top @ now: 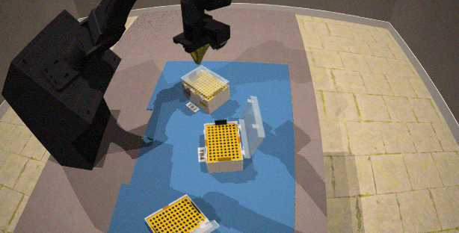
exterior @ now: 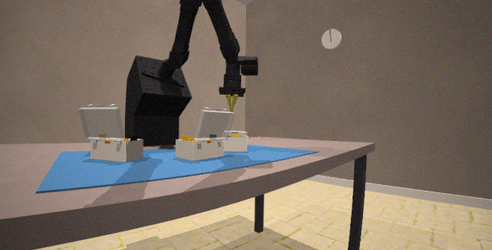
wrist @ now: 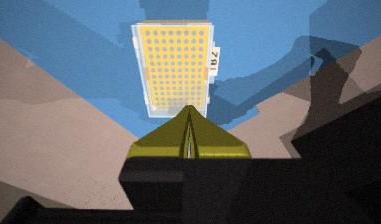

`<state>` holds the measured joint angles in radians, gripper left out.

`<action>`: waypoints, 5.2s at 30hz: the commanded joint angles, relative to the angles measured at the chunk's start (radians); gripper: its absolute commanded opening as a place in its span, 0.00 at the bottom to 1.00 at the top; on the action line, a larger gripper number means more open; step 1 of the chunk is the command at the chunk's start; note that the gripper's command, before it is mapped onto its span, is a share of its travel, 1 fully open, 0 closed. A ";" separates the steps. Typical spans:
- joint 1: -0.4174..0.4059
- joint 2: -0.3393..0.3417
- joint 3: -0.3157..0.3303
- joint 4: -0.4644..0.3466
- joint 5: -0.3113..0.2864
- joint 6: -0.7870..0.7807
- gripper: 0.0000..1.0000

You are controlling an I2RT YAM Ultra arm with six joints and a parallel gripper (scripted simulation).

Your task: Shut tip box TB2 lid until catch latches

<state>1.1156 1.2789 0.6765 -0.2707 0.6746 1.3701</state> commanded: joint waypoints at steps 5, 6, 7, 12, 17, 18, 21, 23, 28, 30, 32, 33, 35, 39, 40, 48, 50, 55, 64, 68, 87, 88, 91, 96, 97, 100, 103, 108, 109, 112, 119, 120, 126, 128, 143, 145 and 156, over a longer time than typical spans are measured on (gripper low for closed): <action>-0.041 0.012 -0.052 0.123 -0.035 -0.059 0.00; -0.048 0.016 -0.060 0.138 -0.040 -0.065 0.00; -0.056 0.019 -0.068 0.153 -0.045 -0.072 0.00; -0.077 0.031 -0.090 0.199 -0.060 -0.091 0.00; -0.096 0.043 -0.110 0.240 -0.073 -0.107 0.00; -0.096 0.043 -0.110 0.240 -0.073 -0.108 0.00; -0.096 0.043 -0.110 0.240 -0.073 -0.108 0.00; -0.097 0.043 -0.110 0.241 -0.073 -0.108 0.00; -0.097 0.043 -0.110 0.240 -0.073 -0.108 0.00; -0.097 0.043 -0.110 0.240 -0.073 -0.108 0.00; -0.097 0.043 -0.110 0.240 -0.073 -0.108 0.00; -0.101 0.050 -0.111 0.249 -0.076 -0.111 0.00; -0.109 0.063 -0.111 0.267 -0.082 -0.118 0.00; -0.125 0.091 -0.110 0.301 -0.094 -0.132 0.00; -0.129 0.098 -0.110 0.310 -0.096 -0.135 0.00; -0.152 0.141 -0.107 0.360 -0.113 -0.154 0.00; -0.159 0.155 -0.105 0.376 -0.118 -0.160 0.00; -0.166 0.170 -0.104 0.392 -0.124 -0.166 0.00; -0.167 0.170 -0.104 0.392 -0.124 -0.166 0.00; -0.169 0.174 -0.103 0.397 -0.125 -0.168 0.00; -0.181 0.199 -0.100 0.423 -0.134 -0.178 0.00; -0.181 0.200 -0.100 0.424 -0.134 -0.178 0.00; -0.183 0.205 -0.099 0.429 -0.136 -0.180 0.00; -0.186 0.209 -0.098 0.434 -0.137 -0.182 0.00; -0.186 0.211 -0.098 0.435 -0.138 -0.182 0.00; -0.188 0.215 -0.097 0.440 -0.139 -0.184 0.00; -0.190 0.219 -0.096 0.444 -0.141 -0.185 0.00; -0.194 0.227 -0.095 0.451 -0.143 -0.188 0.00; -0.194 0.228 -0.095 0.453 -0.144 -0.189 0.00; -0.195 0.230 -0.094 0.454 -0.144 -0.189 0.00; -0.200 0.240 -0.092 0.464 -0.148 -0.193 0.00; -0.200 0.241 -0.092 0.466 -0.148 -0.193 0.00; -0.204 0.250 -0.090 0.475 -0.151 -0.196 0.00; -0.205 0.252 -0.090 0.476 -0.152 -0.197 0.00; -0.209 0.261 -0.087 0.484 -0.155 -0.201 0.00; -0.209 0.261 -0.087 0.484 -0.155 -0.201 0.00; -0.209 0.261 -0.087 0.484 -0.155 -0.201 0.00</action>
<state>0.9260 1.5024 0.5854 0.1577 0.5400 1.1748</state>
